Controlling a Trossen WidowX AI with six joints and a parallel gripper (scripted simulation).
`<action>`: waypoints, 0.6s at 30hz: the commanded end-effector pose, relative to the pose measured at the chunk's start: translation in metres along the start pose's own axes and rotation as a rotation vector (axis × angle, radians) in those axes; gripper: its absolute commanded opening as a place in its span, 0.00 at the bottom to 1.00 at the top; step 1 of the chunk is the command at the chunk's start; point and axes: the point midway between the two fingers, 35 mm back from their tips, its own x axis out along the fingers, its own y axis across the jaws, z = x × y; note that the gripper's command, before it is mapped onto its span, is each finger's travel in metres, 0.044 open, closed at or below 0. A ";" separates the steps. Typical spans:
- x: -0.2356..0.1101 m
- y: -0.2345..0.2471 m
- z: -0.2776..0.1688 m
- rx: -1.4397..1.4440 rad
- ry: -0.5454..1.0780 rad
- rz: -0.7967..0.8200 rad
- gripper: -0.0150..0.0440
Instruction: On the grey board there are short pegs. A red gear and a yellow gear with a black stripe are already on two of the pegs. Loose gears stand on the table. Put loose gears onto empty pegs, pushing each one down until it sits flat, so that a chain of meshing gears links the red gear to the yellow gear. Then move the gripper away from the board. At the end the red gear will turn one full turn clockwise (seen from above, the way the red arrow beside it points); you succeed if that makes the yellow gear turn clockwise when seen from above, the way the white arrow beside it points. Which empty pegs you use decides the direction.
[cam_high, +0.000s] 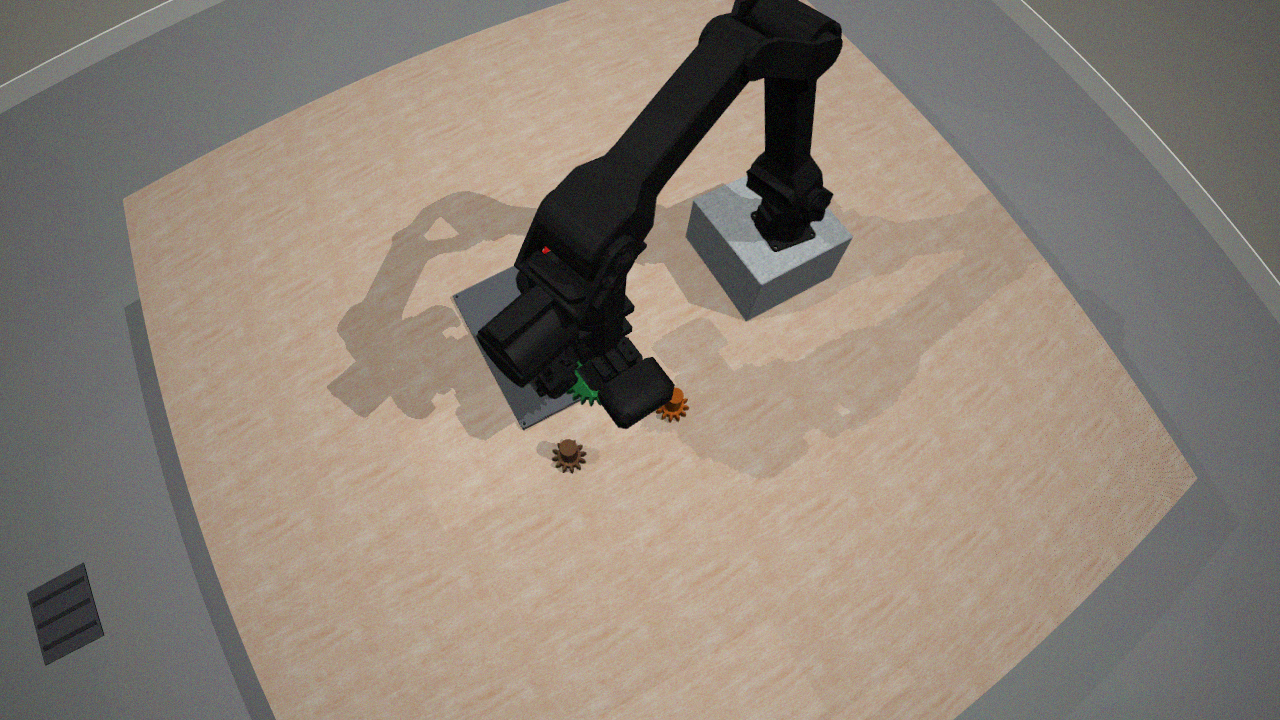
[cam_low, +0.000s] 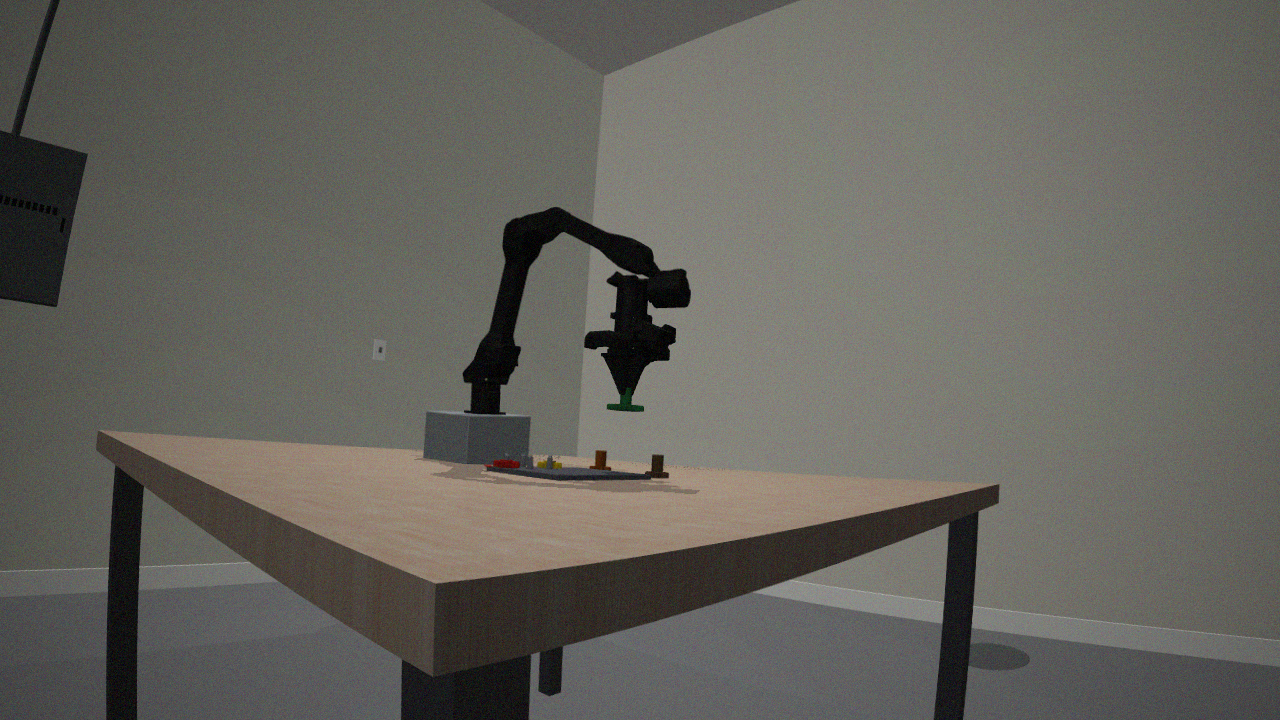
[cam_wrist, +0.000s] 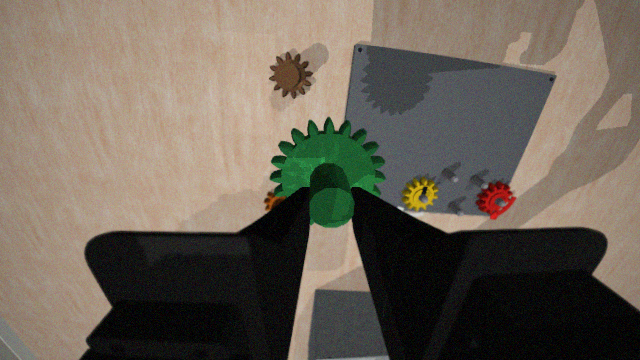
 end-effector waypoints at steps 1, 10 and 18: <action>0.001 -0.008 -0.001 -0.006 -0.004 0.005 0.25; 0.007 -0.029 -0.006 -0.006 -0.001 0.007 0.25; 0.013 -0.047 -0.012 -0.006 0.001 0.009 0.25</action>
